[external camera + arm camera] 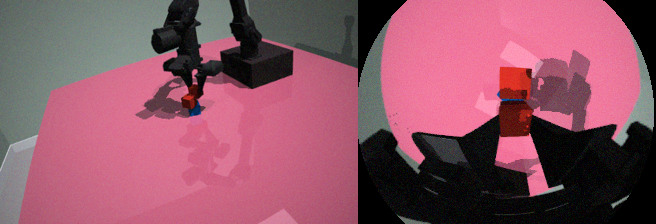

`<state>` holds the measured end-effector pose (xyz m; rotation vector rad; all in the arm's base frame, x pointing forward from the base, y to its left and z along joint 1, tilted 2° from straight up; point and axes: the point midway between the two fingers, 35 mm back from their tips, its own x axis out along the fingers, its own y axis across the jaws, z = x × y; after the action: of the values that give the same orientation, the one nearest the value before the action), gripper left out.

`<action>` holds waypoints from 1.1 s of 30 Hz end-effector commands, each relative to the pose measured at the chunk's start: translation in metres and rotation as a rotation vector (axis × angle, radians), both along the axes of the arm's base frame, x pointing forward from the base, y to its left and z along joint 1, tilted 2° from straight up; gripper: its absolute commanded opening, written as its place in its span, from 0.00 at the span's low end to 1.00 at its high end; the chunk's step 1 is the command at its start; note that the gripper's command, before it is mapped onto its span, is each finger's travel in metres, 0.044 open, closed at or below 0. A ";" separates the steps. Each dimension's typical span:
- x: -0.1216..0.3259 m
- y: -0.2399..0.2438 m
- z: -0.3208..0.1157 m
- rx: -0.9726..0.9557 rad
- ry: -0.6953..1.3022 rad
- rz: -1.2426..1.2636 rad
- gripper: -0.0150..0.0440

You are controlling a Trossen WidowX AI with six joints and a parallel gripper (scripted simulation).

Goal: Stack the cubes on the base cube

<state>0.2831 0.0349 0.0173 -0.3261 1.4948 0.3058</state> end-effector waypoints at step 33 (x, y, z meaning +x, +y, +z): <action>0.001 0.000 -0.013 -0.002 -0.002 -0.007 0.60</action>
<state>0.2837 0.0348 0.0040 -0.3240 1.4958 0.3043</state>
